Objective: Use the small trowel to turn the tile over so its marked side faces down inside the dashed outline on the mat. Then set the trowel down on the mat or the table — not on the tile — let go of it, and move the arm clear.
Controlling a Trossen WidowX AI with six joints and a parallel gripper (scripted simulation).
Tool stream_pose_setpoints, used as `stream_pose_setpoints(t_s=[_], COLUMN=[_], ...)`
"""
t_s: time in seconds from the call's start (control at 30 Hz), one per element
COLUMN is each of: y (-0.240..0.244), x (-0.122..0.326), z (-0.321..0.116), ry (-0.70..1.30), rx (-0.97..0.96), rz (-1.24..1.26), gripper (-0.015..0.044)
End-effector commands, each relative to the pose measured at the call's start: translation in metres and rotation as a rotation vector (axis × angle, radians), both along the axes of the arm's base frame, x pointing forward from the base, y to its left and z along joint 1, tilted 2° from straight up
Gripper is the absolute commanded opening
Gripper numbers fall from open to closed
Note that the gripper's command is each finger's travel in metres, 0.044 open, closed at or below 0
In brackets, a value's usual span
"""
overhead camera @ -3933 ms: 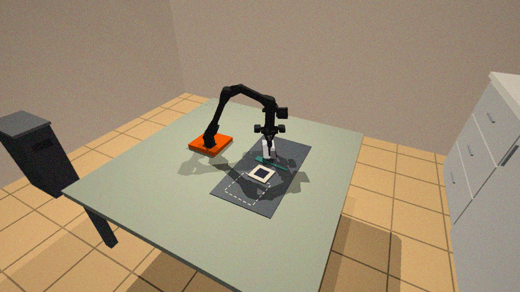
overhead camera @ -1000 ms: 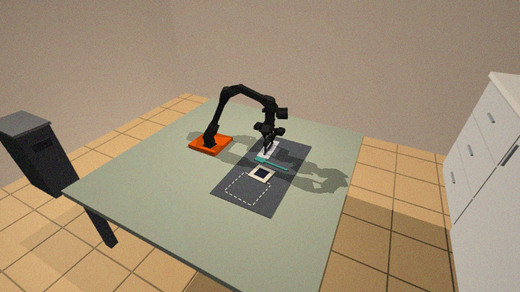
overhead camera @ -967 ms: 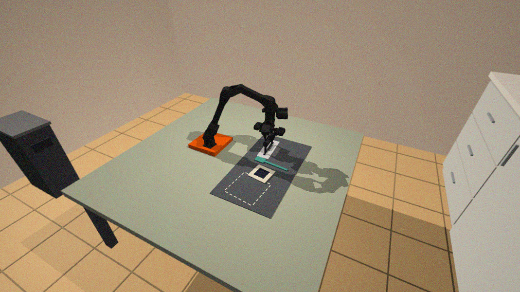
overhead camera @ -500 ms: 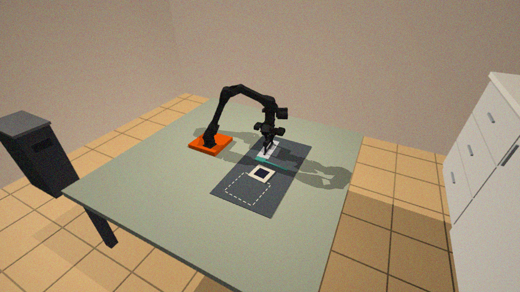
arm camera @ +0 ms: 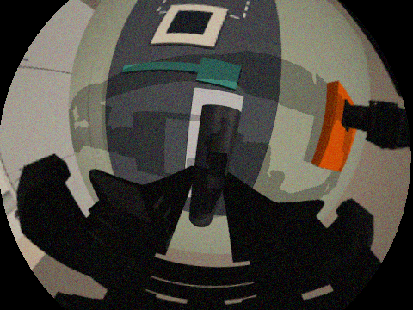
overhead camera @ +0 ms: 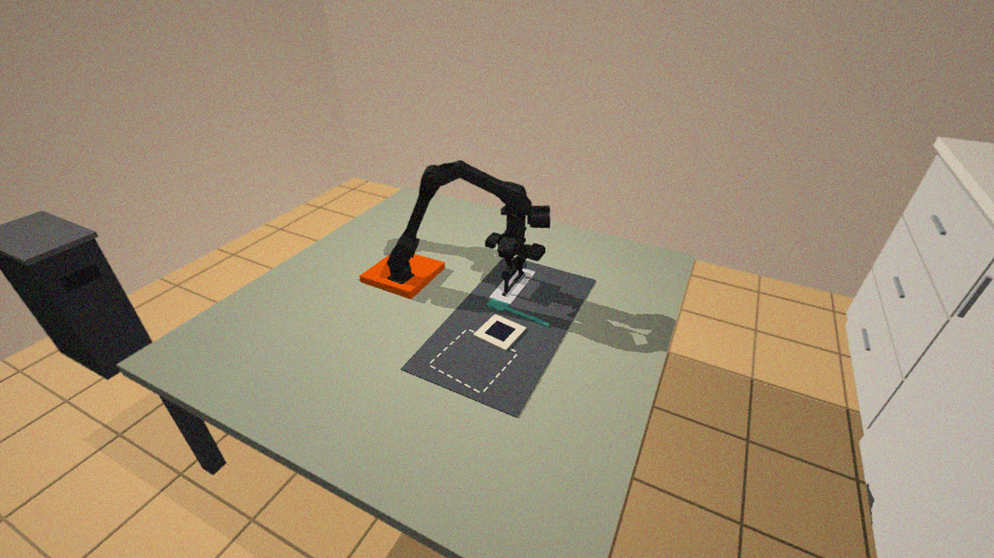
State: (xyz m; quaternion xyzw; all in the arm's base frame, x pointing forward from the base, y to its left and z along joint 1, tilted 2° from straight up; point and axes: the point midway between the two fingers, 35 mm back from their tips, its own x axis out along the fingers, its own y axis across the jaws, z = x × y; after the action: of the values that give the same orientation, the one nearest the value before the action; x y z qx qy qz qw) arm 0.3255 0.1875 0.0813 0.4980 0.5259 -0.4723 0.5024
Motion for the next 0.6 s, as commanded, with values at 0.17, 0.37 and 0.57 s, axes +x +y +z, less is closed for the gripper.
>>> stream_pose_setpoints(t_s=[0.17, 0.37, 0.57], y=[0.0001, 0.0001, 0.0001], x=[0.0004, 0.0004, 0.0004], z=[-0.0001, -0.0001, -0.0001], ry=[0.004, 0.004, 0.004], rx=[0.001, 0.001, 0.001], rz=[-0.114, -0.114, -0.114], gripper=[0.0130, 0.0261, 0.0270])
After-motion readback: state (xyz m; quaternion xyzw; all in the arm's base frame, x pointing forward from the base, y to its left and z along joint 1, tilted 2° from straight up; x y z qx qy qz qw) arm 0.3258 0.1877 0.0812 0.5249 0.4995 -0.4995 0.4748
